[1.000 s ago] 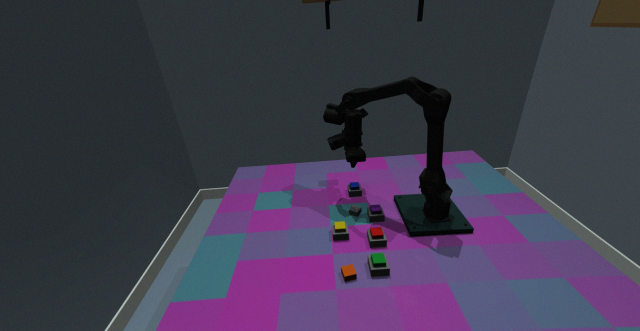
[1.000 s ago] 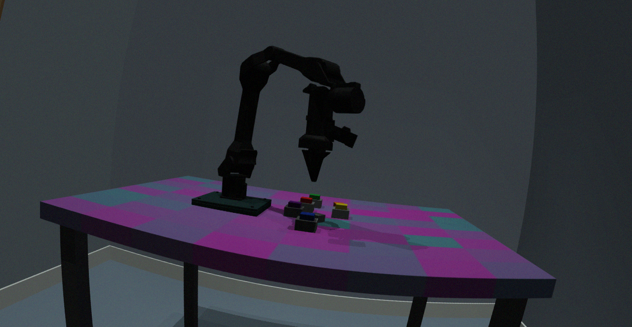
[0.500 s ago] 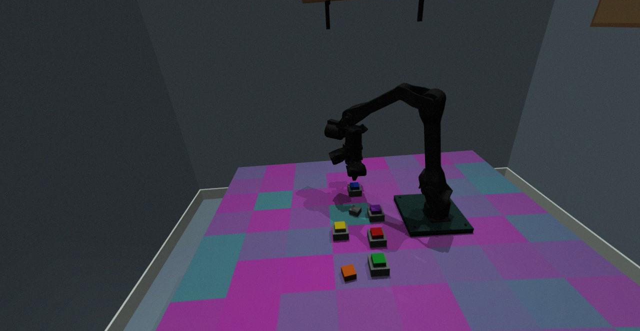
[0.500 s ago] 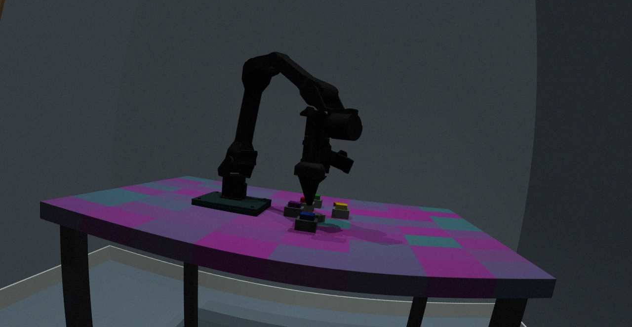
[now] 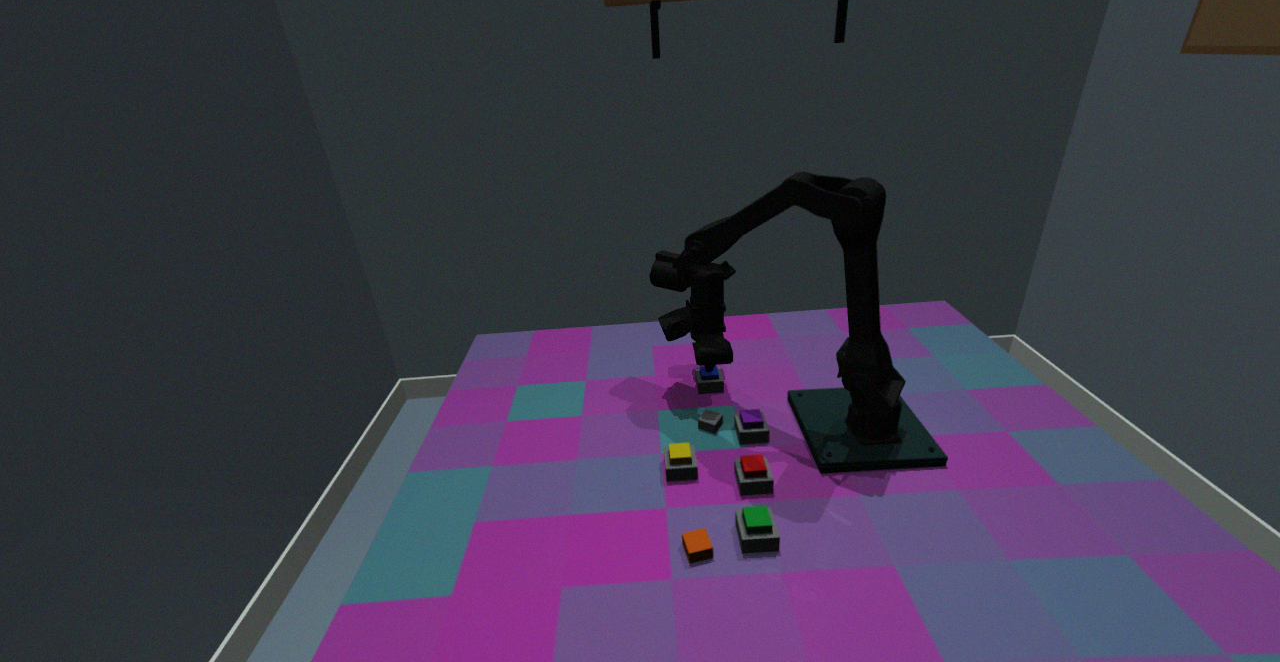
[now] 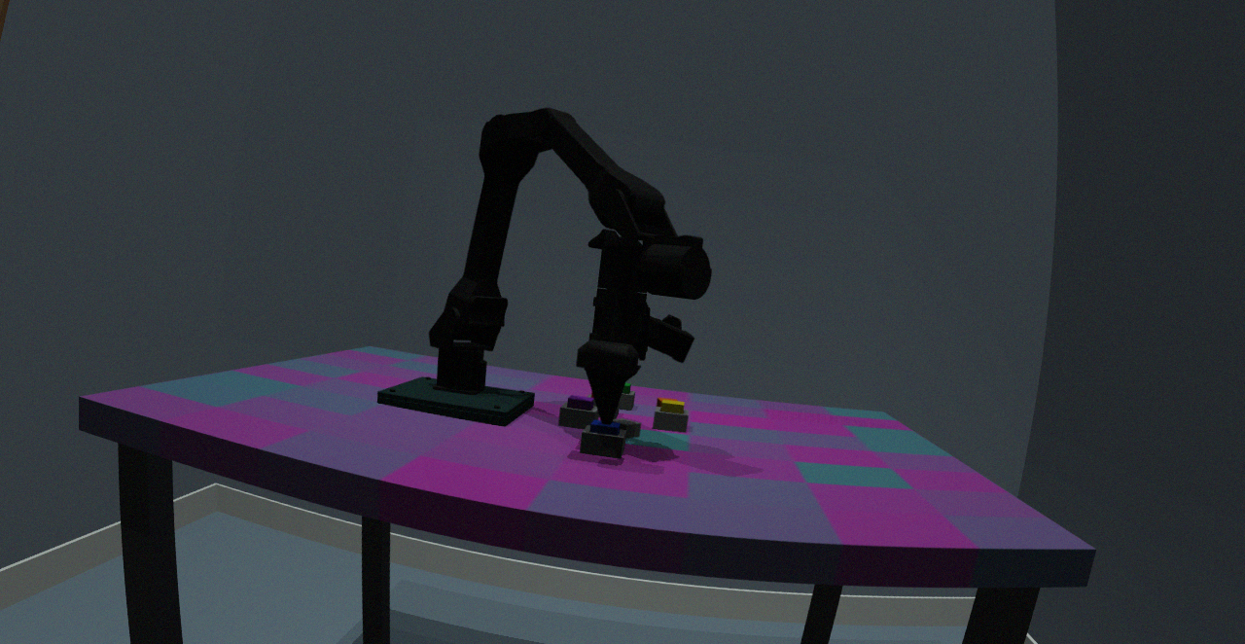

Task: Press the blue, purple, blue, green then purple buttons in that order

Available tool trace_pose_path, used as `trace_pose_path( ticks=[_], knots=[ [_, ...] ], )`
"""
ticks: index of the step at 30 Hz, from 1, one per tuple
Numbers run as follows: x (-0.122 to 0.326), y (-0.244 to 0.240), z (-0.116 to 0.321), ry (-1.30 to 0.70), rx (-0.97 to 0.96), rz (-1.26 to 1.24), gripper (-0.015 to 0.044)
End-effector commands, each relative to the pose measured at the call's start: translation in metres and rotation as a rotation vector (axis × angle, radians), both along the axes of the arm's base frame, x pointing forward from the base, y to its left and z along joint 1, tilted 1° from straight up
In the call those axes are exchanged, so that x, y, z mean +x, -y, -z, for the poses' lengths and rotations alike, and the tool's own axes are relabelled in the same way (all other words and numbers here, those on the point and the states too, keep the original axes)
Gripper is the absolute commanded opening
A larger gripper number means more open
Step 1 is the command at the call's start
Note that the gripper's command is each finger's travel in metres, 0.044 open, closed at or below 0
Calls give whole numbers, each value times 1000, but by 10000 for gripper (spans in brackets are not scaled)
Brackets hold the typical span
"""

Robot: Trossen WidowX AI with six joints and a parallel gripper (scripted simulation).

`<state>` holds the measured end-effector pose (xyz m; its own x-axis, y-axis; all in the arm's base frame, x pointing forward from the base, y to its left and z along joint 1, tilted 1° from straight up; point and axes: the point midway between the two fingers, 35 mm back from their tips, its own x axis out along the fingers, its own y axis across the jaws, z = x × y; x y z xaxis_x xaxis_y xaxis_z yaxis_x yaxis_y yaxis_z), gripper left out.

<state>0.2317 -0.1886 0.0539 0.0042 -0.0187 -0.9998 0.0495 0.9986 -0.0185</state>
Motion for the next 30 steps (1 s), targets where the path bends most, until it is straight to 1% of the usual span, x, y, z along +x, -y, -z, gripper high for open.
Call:
trace_pose_path(
  ticks=[1, 18, 19, 22, 27, 30],
  knots=[
    [-1, 0, 3, -4, 0, -5, 20],
    [-1, 0, 3, -4, 0, -5, 20],
    [-1, 0, 0, -2, 1, 0, 20],
    [-1, -1, -26, -4, 0, -5, 20],
    [-1, -1, -31, -4, 0, -5, 20],
    [0, 0, -60, -4, 0, -5, 20]
  ],
)
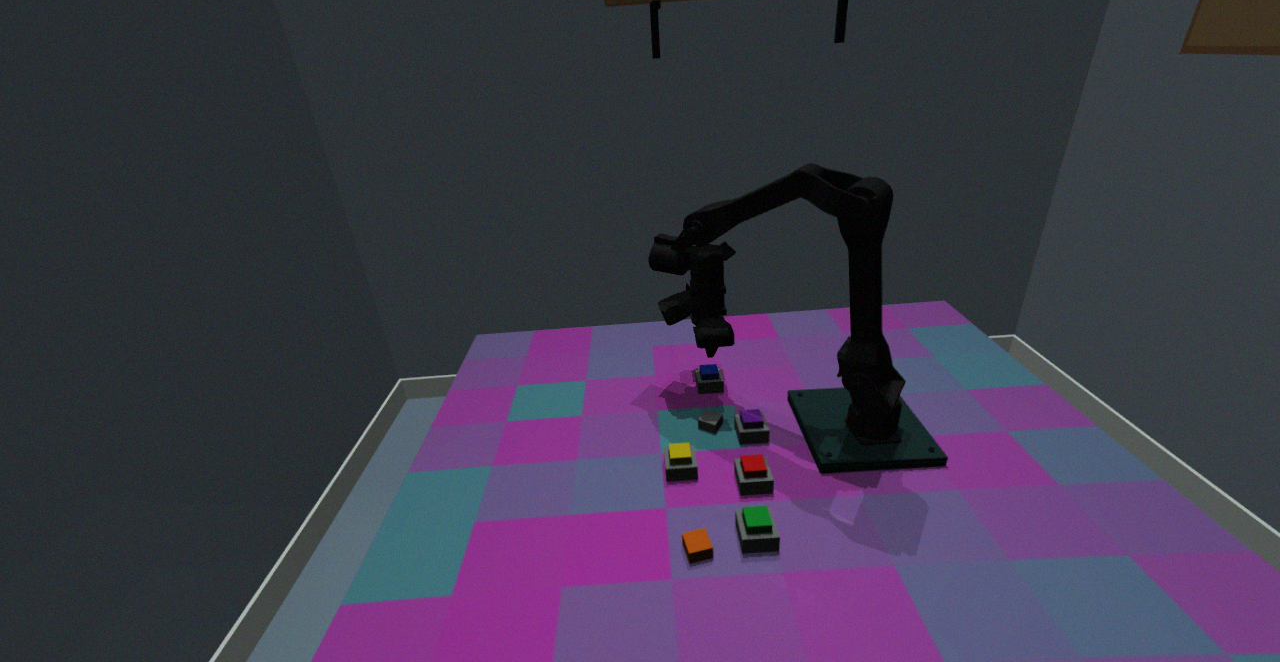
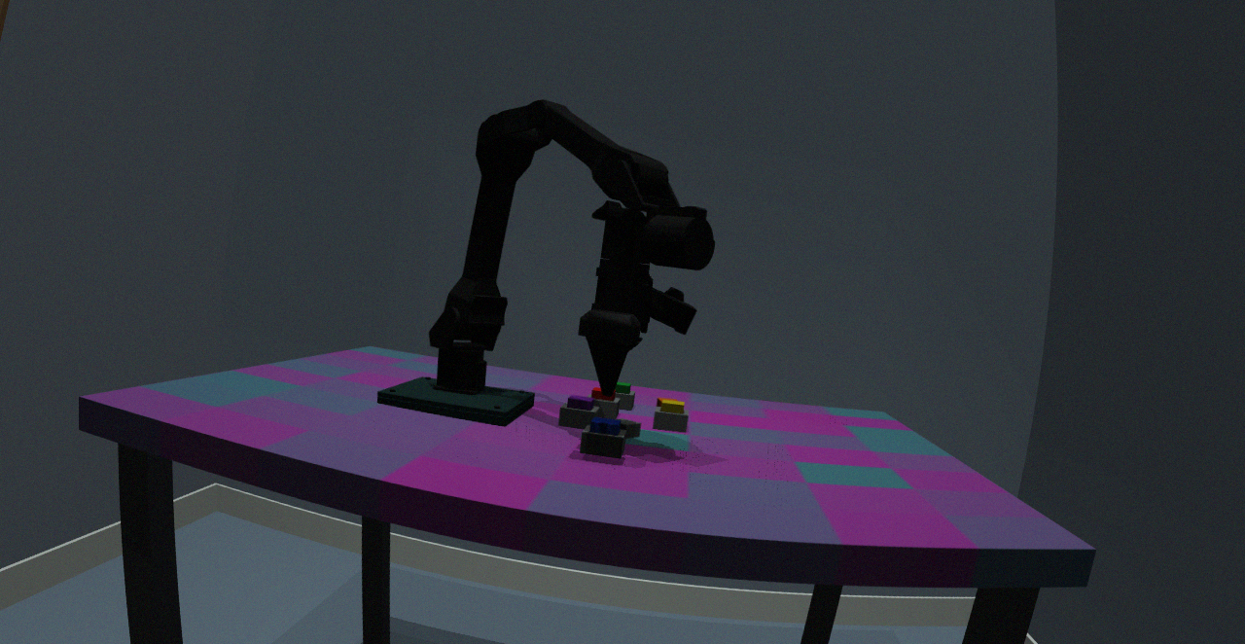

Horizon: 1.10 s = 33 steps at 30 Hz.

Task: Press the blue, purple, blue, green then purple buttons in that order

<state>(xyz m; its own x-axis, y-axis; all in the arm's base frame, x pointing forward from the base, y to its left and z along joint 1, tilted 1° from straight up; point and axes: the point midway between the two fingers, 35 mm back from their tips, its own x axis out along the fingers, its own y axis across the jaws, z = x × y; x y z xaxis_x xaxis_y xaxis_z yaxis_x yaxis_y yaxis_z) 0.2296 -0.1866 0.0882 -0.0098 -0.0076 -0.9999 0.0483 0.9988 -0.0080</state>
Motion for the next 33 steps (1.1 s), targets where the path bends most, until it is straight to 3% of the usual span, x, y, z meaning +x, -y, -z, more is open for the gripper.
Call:
trace_pose_path(
  ticks=[1, 10, 21, 33],
  knots=[
    [2, 1, -38, 10, -11, -4, 20],
    [14, -18, -56, 12, -10, -4, 20],
    [60, -169, -56, 19, 4, -4, 20],
    [14, -332, -55, 12, 18, -4, 20]
  ],
)
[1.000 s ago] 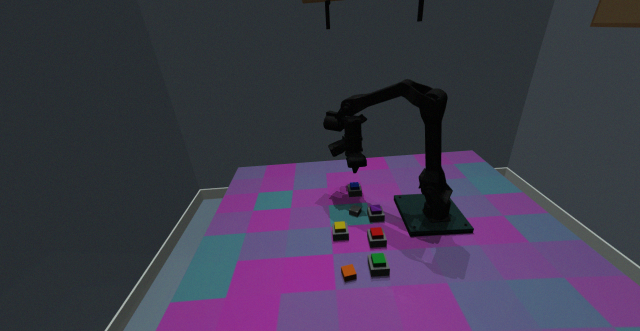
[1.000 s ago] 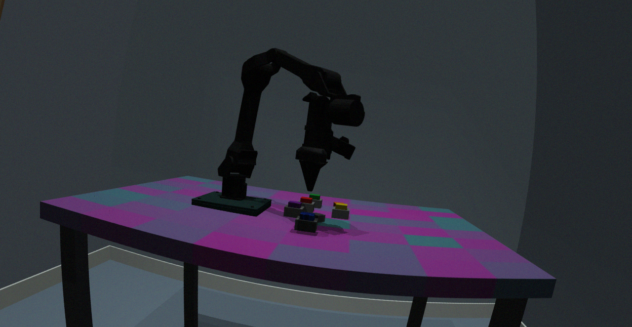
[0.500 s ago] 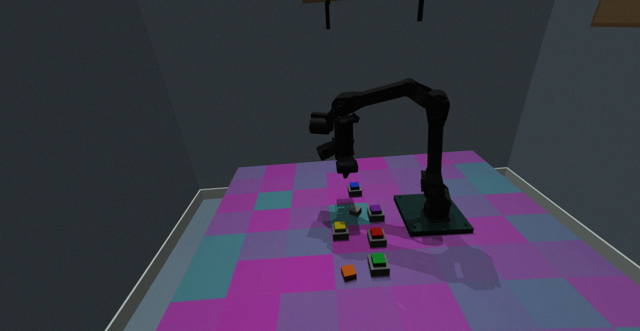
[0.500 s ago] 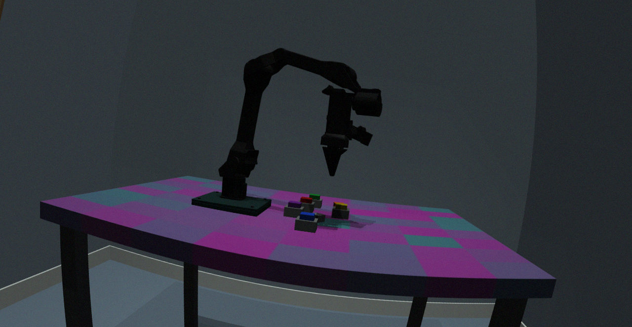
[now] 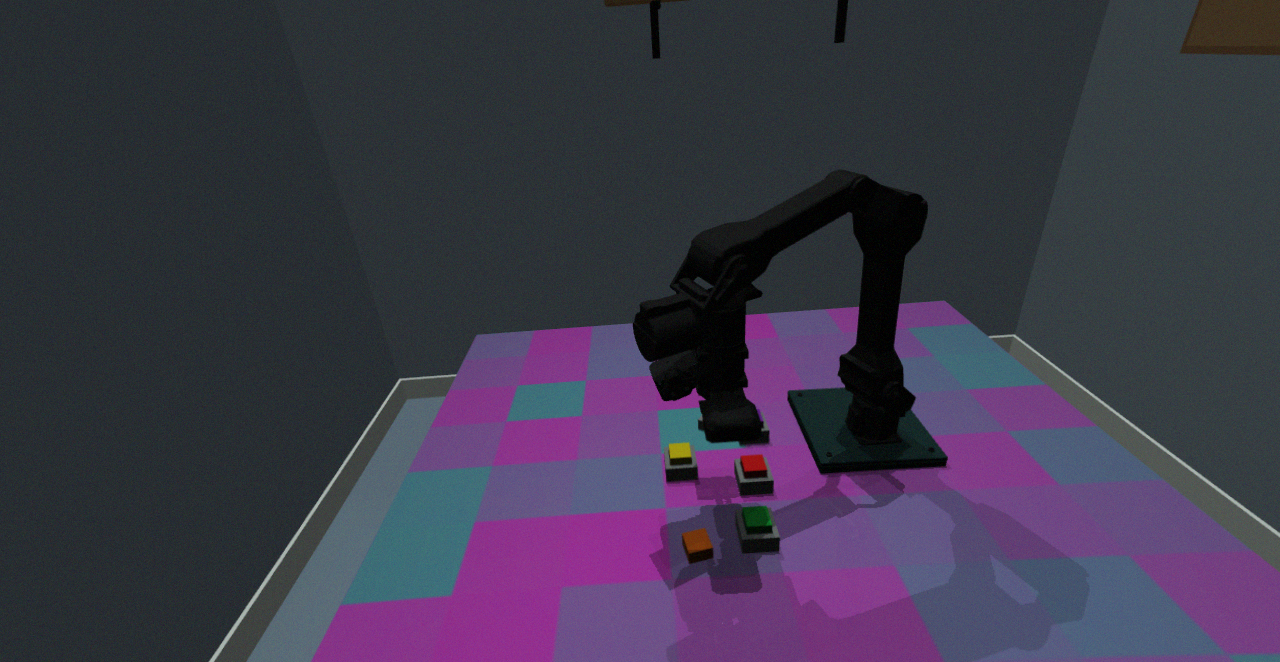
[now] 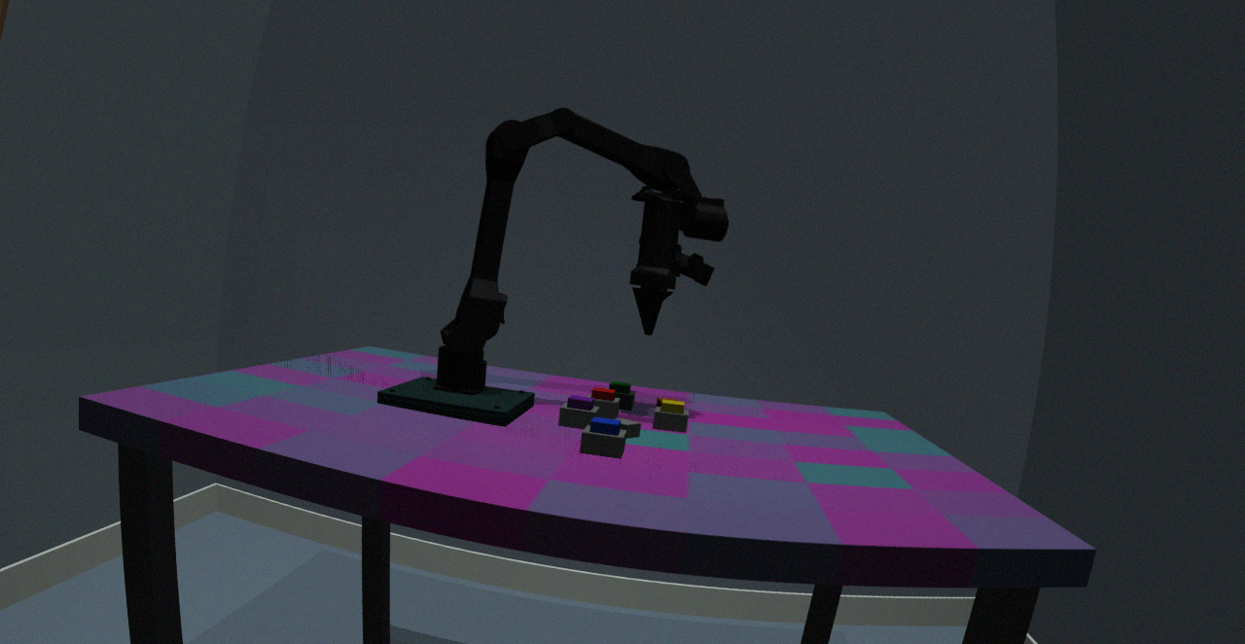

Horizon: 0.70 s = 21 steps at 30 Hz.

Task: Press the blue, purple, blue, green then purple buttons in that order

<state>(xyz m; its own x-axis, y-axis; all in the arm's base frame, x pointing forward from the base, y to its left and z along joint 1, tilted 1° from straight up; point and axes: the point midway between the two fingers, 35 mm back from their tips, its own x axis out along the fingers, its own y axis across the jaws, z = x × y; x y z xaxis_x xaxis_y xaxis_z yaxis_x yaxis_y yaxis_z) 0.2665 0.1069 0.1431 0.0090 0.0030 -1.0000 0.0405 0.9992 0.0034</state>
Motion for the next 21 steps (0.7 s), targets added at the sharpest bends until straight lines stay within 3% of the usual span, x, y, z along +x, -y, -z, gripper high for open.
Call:
trace_pose_path(
  ticks=[1, 7, 13, 21],
  knots=[
    [-30, -48, 0, -7, 8, 3, 20],
    [-35, -56, 2, -8, 8, 3, 20],
    [-35, -56, 60, -8, 8, 3, 20],
    [-35, -57, 66, -8, 8, 3, 20]
  ],
)
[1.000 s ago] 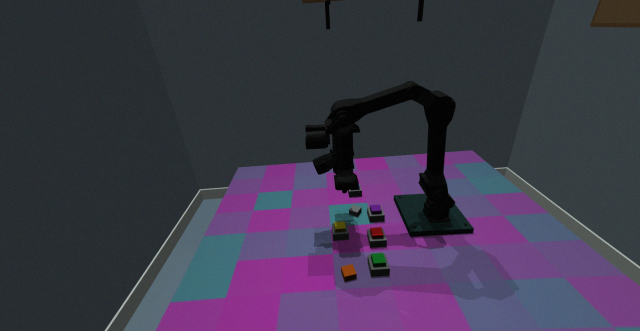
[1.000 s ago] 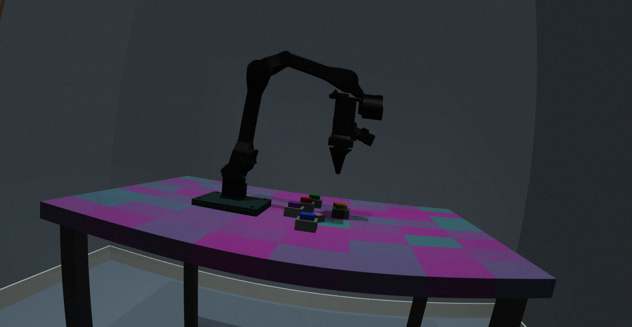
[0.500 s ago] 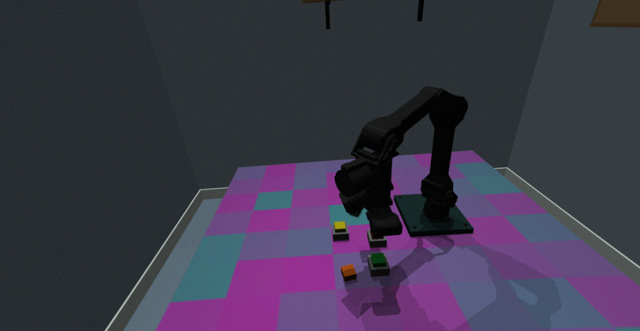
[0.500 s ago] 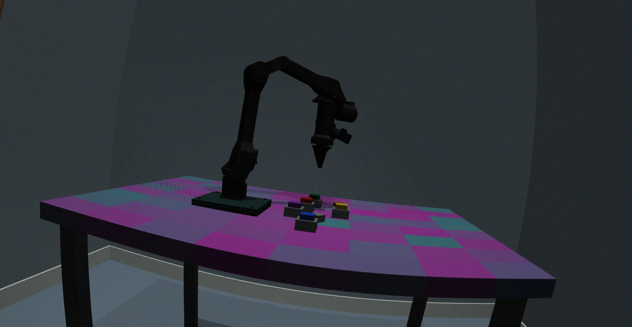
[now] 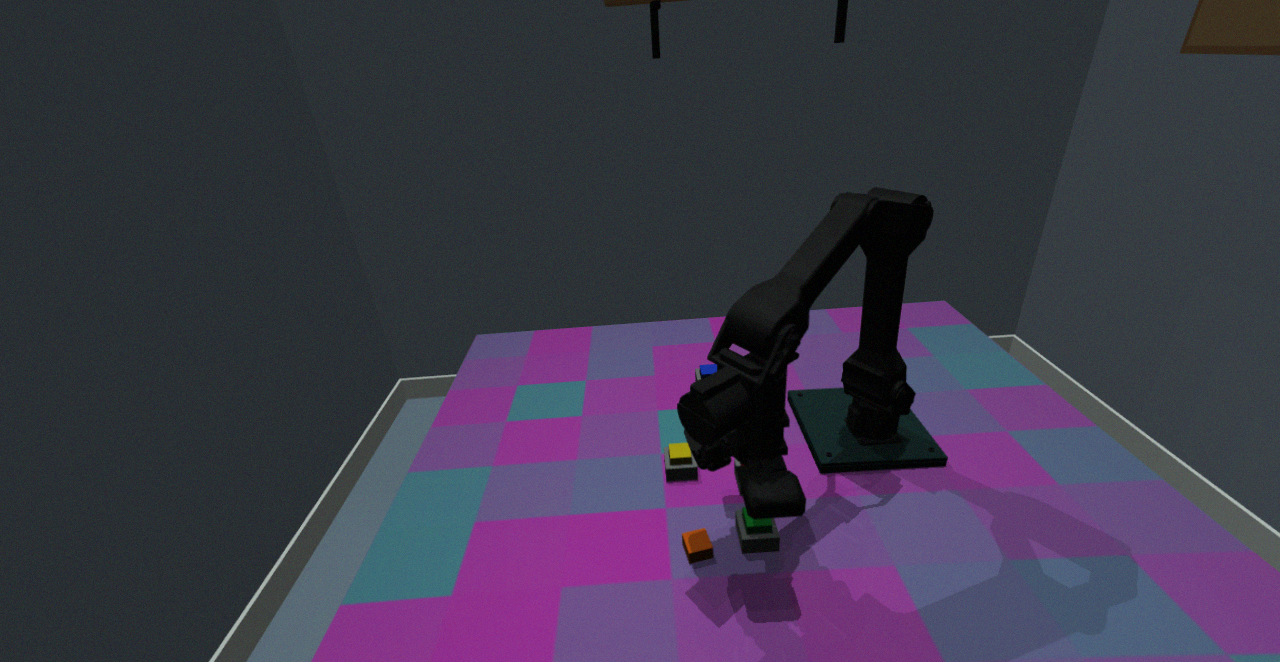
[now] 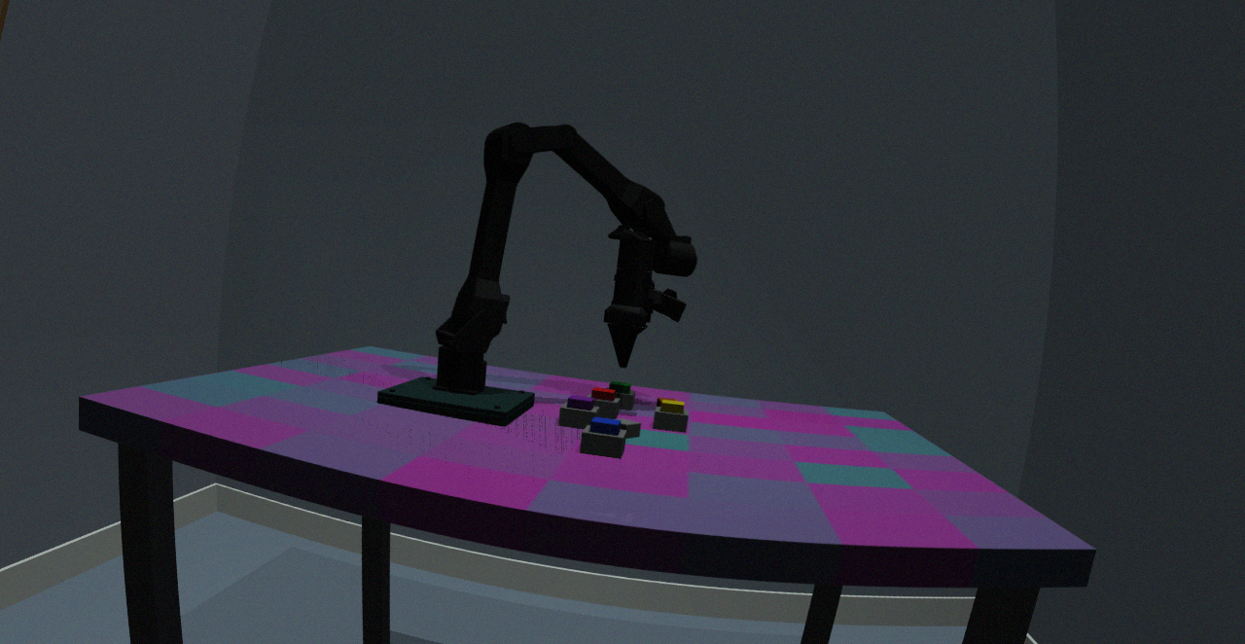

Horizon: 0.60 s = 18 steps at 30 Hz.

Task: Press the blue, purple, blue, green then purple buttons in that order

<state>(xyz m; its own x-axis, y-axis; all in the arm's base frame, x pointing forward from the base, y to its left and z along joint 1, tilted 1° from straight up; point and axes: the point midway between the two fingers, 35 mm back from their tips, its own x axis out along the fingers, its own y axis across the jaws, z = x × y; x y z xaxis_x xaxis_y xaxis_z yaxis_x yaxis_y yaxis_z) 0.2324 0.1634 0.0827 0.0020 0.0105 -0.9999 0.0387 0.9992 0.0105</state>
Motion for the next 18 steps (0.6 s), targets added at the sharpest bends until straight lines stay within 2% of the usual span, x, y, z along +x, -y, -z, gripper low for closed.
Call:
trace_pose_path(
  ticks=[1, 18],
  knots=[
    [-1, 0, 7, -1, 1, 5, 20],
    [-1, 0, 34, -1, 1, 5, 20]
  ],
)
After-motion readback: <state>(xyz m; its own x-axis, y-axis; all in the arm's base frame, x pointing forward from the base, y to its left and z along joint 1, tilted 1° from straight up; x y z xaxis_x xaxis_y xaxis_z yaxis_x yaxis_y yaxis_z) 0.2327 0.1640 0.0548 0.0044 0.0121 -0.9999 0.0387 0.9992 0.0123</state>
